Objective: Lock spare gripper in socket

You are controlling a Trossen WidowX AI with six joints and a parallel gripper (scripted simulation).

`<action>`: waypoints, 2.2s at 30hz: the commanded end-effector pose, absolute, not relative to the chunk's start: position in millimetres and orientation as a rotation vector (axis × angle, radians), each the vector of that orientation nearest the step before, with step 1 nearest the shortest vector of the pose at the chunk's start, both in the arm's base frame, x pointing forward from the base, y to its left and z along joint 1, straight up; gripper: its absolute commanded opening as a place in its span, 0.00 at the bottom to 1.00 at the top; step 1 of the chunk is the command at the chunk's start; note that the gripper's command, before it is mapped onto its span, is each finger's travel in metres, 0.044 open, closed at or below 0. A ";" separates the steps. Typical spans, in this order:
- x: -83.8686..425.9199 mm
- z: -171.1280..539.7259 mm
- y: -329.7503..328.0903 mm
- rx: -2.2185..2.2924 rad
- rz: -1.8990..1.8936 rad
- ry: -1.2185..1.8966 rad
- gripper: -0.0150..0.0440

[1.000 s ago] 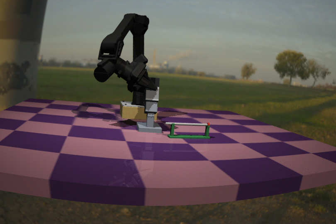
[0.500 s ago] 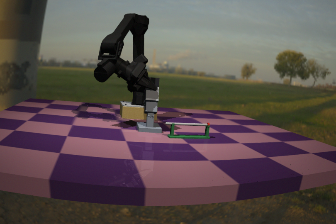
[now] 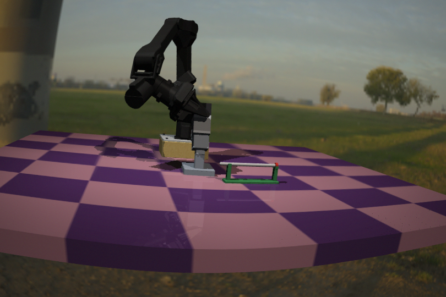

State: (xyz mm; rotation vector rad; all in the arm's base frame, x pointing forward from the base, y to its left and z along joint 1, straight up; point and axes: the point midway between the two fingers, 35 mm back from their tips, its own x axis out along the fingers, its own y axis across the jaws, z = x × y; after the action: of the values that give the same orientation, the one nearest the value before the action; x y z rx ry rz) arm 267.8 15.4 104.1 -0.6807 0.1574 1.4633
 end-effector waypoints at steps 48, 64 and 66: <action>230.0 193.3 27.7 -0.641 1.392 0.219 1.00; 226.2 204.7 31.2 -0.657 1.364 0.234 1.00; 226.2 204.7 31.2 -0.657 1.364 0.234 1.00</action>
State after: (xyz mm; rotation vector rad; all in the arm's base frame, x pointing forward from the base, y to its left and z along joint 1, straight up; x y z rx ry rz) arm 226.3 31.2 205.1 -0.6550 0.2360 1.3629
